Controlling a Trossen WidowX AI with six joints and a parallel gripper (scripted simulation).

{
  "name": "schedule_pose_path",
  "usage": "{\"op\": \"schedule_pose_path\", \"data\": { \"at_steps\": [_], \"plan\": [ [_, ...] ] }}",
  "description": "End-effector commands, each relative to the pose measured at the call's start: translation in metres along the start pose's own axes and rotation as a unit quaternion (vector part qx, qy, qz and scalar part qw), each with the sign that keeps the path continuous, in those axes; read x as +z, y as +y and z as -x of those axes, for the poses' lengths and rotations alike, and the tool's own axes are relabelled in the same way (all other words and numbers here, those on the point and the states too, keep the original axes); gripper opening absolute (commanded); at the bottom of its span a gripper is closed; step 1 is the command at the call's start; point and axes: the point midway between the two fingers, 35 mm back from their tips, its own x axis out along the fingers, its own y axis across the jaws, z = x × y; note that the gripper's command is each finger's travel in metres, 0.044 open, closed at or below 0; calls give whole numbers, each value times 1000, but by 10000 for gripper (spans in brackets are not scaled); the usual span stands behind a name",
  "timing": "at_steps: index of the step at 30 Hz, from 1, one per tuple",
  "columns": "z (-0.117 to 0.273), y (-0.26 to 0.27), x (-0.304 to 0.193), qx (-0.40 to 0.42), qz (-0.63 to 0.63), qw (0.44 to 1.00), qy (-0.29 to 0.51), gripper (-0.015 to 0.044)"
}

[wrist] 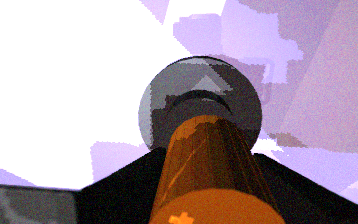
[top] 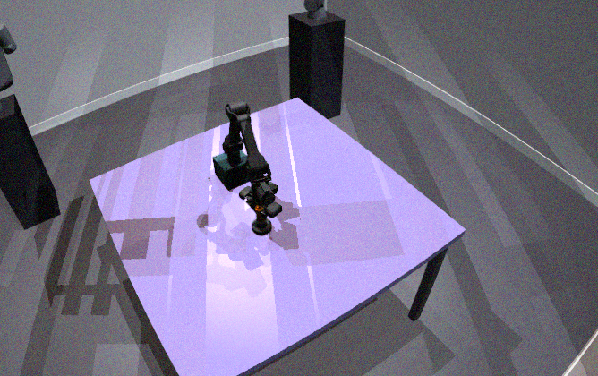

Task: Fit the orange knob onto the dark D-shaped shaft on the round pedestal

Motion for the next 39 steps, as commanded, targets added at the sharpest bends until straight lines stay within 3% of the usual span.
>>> {"op": "schedule_pose_path", "data": {
  "at_steps": [1,31,39],
  "plan": [
    [-1,1,0,1,2,1000,0,0],
    [2,0,0,1,2,1000,1,0],
    [3,0,-1,1,107,994,0,0]
  ]
}}
